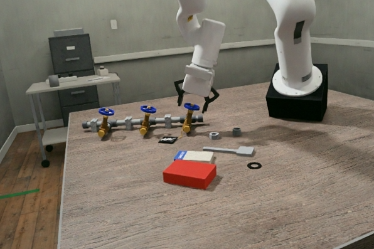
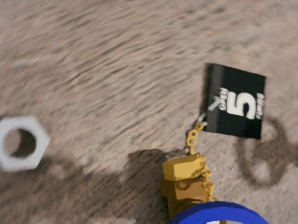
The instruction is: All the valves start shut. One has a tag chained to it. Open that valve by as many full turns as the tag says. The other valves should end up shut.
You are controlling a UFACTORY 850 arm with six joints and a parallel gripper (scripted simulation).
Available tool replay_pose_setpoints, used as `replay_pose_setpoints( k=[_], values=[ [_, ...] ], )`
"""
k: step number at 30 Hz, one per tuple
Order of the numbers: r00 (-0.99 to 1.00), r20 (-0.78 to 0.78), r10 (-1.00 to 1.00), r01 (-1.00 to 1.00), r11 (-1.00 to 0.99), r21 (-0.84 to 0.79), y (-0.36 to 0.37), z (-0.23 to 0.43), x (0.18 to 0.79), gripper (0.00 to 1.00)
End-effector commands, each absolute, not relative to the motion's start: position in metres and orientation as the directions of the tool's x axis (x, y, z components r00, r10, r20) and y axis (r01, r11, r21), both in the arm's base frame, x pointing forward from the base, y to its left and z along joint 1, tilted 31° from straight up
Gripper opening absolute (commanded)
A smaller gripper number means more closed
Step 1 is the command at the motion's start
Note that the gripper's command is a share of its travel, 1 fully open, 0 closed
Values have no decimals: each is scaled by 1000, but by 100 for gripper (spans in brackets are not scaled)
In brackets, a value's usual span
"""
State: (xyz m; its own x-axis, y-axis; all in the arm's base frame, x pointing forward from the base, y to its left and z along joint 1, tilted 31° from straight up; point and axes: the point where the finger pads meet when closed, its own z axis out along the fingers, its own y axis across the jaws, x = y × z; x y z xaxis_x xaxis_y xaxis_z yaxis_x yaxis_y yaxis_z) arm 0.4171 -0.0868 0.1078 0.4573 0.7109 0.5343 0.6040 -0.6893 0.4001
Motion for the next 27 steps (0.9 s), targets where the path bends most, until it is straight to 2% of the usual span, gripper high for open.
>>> replay_pose_setpoints(
  k=[1,11,13,14,20,27],
  values=[
    [607,623,494,465,-856,226,-87,108,417,100],
    [744,664,78,147,-988,-49,-87,108,417,100],
    [744,664,78,147,-988,-49,-87,108,417,100],
    [756,652,-52,48,-990,-134,-87,108,417,100],
    [741,604,-293,-145,-948,-282,-87,108,417,100],
    [657,493,-570,-371,-814,-448,-87,108,417,100]
  ],
)
